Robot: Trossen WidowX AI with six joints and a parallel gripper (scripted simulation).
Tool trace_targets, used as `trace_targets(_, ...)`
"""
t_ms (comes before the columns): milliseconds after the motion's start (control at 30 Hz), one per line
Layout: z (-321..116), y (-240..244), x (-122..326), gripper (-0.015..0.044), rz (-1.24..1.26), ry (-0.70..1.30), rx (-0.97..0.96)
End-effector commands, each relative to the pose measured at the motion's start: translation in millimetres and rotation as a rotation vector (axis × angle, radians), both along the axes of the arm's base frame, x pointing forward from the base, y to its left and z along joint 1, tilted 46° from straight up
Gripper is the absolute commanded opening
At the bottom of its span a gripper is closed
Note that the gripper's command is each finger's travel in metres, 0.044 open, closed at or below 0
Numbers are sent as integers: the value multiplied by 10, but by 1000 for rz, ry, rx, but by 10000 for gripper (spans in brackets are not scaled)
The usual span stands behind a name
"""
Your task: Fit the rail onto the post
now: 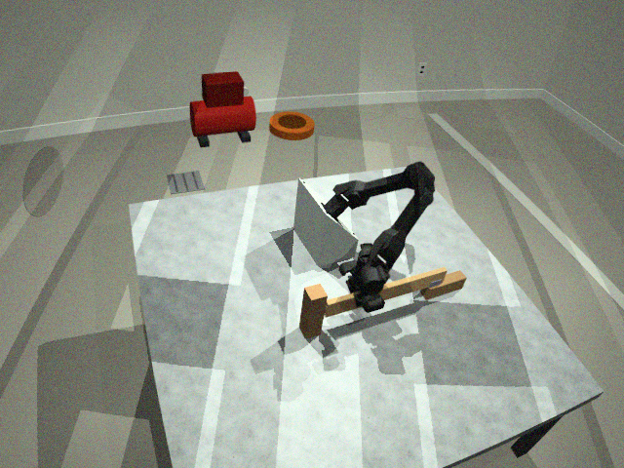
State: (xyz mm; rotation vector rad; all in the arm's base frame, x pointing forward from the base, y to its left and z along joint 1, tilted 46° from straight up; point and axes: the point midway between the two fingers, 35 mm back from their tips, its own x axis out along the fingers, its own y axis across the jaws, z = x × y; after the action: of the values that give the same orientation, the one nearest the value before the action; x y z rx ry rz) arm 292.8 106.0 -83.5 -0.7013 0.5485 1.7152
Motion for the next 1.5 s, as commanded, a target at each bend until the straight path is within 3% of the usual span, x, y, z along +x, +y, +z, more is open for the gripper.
trace_targets(0,-7,-27,12,0,-2,-4,-1)
trace_targets(1467,-102,-125,35,0,-2,-4,-2)
